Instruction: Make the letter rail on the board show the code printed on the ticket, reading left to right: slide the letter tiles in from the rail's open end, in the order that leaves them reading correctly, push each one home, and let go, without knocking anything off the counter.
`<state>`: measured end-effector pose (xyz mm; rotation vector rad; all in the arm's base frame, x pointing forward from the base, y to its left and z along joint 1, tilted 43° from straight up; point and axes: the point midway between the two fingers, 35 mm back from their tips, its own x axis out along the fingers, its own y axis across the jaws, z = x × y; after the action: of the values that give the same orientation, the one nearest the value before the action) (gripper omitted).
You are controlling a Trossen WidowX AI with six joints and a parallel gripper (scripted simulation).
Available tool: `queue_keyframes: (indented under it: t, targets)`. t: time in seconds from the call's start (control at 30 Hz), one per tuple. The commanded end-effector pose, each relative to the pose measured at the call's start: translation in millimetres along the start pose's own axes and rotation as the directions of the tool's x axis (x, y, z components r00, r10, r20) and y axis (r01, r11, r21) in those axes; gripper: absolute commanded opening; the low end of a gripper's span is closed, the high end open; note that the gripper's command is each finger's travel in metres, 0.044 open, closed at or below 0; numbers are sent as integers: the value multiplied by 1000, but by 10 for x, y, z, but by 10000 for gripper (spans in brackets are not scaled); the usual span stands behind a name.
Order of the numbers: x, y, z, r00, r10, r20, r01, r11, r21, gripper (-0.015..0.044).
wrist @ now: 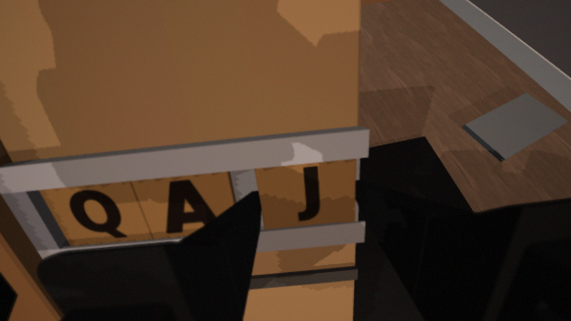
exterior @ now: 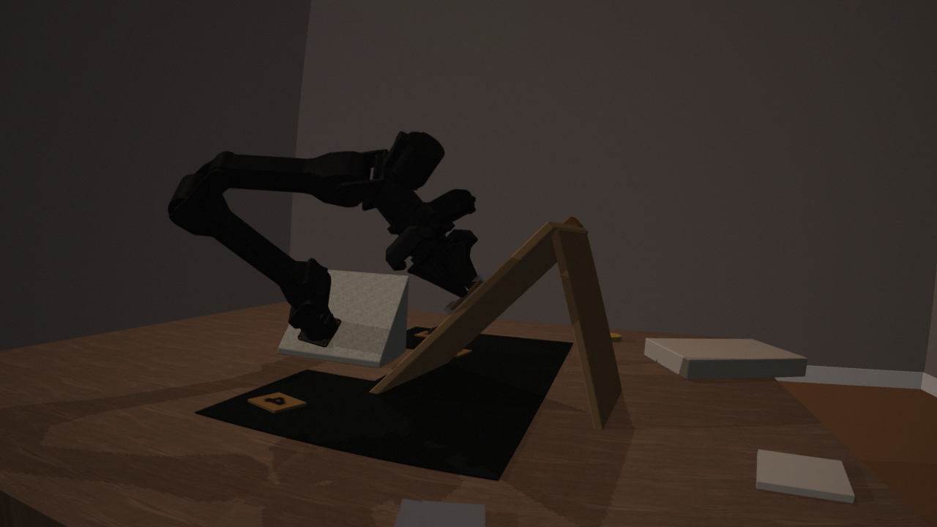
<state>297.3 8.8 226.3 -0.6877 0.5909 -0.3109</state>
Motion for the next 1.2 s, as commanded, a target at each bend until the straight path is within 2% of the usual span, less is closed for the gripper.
queue_keyframes:
  t: [0.0, 0.23, 0.6, 1.17]
  targets:
    - [-1, 35, 4, 1000, -3, 1, 3, 1000, 7, 0]
    - [-1, 63, 4, 1000, -3, 1, 3, 1000, 7, 0]
    - [-40, 54, 0, 1000, -2, 1, 2, 1000, 6, 289]
    - [-173, 63, -2, 1000, -2, 0, 2, 1000, 6, 295]
